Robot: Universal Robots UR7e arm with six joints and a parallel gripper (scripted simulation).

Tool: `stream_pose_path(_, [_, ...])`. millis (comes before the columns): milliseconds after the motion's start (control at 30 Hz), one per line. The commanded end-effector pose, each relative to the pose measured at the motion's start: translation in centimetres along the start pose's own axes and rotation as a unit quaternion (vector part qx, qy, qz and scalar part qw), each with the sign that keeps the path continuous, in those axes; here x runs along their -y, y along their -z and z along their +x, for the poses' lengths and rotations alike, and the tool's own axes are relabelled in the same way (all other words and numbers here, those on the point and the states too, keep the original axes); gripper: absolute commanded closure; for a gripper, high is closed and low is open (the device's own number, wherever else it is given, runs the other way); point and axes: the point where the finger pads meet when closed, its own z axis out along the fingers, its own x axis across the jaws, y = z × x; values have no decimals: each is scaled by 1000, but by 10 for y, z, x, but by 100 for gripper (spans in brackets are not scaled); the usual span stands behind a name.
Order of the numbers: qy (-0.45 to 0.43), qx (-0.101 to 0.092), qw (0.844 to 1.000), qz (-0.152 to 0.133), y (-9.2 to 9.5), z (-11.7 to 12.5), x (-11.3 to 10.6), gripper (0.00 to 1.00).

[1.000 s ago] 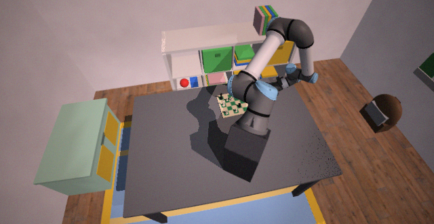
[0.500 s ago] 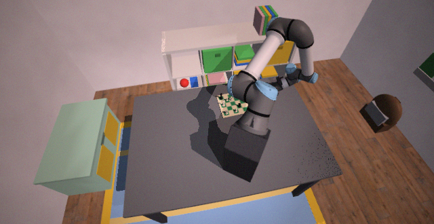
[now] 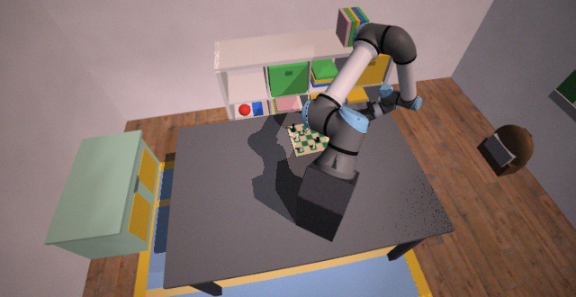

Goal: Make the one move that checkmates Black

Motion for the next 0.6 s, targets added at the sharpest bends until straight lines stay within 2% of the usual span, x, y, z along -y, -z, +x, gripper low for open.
stream_pose_path(0, [0,0,1000,0,0,0,0,0])
stream_pose_path(333, [0,0,1000,0,1,0,1,0])
stream_pose_path(567, [0,1,1000,1,6,1,11,0])
